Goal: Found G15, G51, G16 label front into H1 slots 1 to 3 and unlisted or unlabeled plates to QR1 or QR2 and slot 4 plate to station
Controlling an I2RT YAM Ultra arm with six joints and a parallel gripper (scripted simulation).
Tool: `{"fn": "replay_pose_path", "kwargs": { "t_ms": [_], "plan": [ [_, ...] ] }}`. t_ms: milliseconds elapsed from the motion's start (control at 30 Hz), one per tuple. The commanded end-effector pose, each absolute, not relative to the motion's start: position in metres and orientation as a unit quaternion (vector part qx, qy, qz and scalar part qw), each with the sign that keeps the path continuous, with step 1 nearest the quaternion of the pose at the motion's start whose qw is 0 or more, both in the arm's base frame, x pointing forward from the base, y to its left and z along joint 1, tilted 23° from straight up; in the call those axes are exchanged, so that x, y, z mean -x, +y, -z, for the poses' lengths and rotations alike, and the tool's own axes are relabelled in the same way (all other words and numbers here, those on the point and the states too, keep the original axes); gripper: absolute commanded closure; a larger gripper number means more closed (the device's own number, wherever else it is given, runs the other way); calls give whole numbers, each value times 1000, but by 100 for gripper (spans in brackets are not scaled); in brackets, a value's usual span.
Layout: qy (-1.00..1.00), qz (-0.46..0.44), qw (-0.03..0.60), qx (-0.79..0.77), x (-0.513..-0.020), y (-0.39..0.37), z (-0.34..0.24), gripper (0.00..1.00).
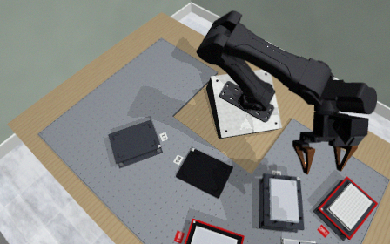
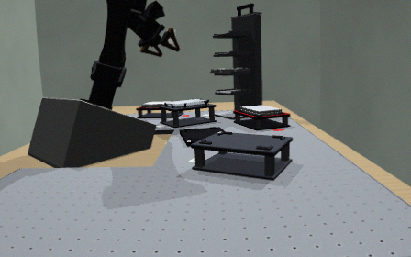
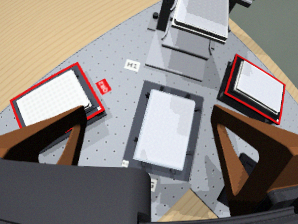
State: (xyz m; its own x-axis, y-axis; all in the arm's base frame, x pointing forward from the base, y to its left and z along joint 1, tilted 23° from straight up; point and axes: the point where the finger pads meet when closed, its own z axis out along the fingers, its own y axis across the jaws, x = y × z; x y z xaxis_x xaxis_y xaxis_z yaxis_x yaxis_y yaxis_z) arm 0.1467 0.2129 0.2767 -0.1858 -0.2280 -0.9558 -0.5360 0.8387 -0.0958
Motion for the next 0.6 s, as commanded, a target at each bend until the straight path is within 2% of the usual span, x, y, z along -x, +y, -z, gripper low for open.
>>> {"fn": "replay_pose_path", "kwargs": {
  "t_ms": [0,567],
  "plan": [
    [755,-126,570,299,-142,223,-278,0],
    [737,-83,497,451,-139,271,-290,0]
  ]
}}
